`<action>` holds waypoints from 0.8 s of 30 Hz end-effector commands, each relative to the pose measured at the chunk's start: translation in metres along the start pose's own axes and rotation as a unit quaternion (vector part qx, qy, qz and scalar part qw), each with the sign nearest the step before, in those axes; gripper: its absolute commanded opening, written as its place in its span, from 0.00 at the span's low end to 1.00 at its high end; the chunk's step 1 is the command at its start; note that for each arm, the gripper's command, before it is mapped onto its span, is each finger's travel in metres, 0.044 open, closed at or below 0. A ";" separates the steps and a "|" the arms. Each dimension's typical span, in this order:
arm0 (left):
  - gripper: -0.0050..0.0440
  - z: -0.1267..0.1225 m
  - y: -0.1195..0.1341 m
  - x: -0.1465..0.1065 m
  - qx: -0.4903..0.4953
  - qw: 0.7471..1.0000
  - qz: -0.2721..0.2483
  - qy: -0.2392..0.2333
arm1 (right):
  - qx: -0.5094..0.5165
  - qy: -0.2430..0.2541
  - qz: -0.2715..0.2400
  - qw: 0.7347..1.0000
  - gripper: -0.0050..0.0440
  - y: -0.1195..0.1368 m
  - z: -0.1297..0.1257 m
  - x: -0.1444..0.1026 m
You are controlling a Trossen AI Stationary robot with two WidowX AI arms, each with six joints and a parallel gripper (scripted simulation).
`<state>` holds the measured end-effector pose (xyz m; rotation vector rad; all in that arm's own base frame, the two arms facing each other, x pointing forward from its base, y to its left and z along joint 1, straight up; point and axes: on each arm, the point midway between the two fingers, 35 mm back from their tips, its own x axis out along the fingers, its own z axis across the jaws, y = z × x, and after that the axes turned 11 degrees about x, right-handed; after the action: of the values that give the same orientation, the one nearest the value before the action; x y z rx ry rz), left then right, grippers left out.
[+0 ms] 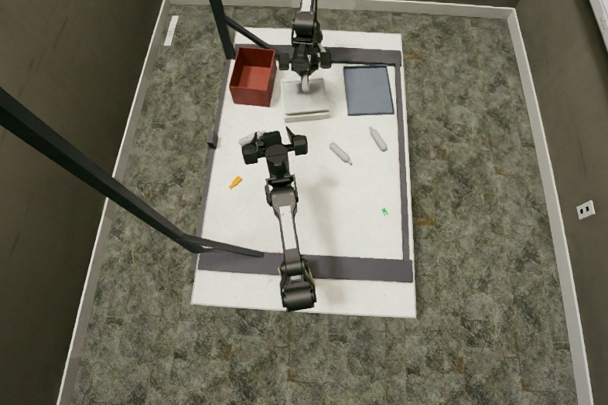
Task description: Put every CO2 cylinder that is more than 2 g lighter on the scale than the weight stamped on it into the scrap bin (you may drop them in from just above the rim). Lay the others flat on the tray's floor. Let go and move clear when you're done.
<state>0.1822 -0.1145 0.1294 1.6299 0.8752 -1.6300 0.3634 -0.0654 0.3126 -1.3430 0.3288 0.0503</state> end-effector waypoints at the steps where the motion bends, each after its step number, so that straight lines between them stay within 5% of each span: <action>1: 0.00 0.000 0.003 -0.005 0.000 1.000 0.011 -0.001 | -0.009 -0.050 -0.062 0.997 1.00 0.012 0.031 -0.032; 9: 0.00 0.000 0.003 -0.005 0.000 1.000 0.011 -0.001 | -0.010 -0.105 -0.142 0.984 1.00 0.012 0.054 -0.061; 18: 0.00 0.006 0.006 -0.009 0.000 1.000 0.018 -0.002 | -0.011 -0.107 -0.143 0.984 1.00 0.009 0.057 -0.059; 24: 0.00 0.037 0.008 -0.013 0.000 1.000 0.029 -0.005 | -0.012 -0.098 -0.128 0.987 1.00 -0.013 0.059 -0.046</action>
<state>0.1739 -0.1289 0.1308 1.6253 0.8707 -1.6258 0.3236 -0.0018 0.3268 -1.3787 -0.0156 -0.0197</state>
